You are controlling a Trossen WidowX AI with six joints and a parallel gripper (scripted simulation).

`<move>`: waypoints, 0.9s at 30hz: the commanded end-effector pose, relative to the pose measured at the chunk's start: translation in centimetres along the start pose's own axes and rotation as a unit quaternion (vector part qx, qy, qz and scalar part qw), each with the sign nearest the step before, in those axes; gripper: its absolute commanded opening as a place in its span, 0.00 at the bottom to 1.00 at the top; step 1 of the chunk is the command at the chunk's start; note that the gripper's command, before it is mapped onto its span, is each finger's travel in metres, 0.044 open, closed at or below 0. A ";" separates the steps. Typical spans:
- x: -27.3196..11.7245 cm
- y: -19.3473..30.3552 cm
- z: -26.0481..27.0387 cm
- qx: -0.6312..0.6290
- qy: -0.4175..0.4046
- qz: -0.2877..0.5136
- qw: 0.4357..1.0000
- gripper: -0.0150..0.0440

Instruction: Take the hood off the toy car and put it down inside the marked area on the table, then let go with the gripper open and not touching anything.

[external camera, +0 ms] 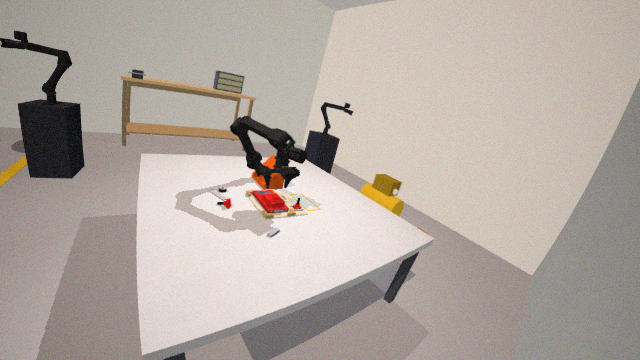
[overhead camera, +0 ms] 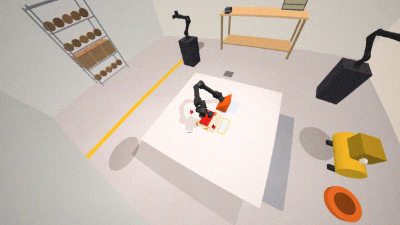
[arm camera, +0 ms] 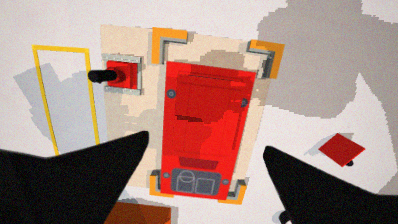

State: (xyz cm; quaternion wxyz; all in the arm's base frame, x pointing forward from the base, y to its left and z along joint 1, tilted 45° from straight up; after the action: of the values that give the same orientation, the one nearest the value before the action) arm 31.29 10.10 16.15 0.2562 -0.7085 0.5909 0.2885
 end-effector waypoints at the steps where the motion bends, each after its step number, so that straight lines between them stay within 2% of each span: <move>1: 0.5 0.1 0.0 -0.002 0.000 0.003 1.000 1.00; 27: 3.0 0.0 0.0 -0.001 0.000 0.003 1.000 1.00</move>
State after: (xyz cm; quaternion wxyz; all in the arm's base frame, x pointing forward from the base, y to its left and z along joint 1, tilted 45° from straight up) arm 31.71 8.32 14.26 0.2573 -0.7074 0.5908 0.2903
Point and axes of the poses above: the point midway between the two fingers, 35 mm back from their tips, its own x axis out along the fingers, its own z axis across the jaws, y = z × x, the point moved 7 cm from there along -x, back along the fingers, and after that the axes turned 2 degrees about -x, right-handed, at the moved point
